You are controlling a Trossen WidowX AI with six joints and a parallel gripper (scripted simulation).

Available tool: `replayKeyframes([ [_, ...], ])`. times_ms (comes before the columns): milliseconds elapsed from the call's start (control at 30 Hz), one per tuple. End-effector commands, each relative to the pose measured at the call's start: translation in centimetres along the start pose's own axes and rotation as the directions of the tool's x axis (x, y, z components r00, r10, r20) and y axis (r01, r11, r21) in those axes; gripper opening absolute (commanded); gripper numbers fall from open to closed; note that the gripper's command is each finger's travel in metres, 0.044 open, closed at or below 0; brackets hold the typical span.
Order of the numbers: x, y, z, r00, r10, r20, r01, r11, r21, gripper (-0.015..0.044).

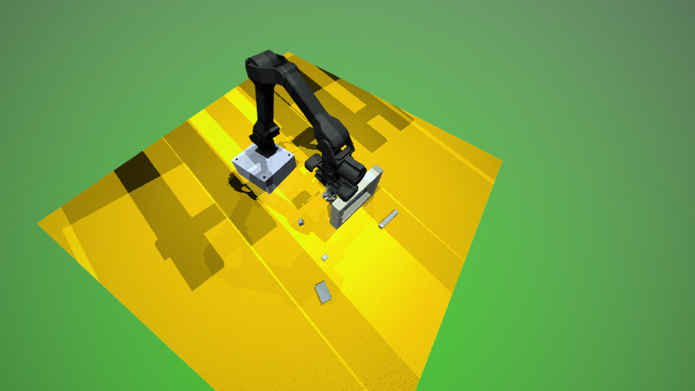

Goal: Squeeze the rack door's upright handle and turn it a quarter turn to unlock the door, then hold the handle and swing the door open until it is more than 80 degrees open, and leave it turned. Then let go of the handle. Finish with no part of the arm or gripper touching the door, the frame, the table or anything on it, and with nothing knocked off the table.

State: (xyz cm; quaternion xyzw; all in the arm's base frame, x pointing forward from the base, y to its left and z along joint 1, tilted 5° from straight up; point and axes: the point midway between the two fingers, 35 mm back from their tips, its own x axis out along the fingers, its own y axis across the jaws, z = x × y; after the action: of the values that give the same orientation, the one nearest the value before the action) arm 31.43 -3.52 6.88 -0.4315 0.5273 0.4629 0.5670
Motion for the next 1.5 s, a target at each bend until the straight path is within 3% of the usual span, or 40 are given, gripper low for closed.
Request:
replayKeyframes([
  [0,-0.1,0.5,0.3,1.0,-0.001,0.003,0.001,0.996,0.09,0.0027],
  [733,0.0,3.5,2.2,1.0,0.001,0.005,-0.004,0.884,0.467,0.0027],
  [1467,0.0,6.5,5.6,1.0,0.004,0.009,-0.009,0.691,0.723,0.0027],
])
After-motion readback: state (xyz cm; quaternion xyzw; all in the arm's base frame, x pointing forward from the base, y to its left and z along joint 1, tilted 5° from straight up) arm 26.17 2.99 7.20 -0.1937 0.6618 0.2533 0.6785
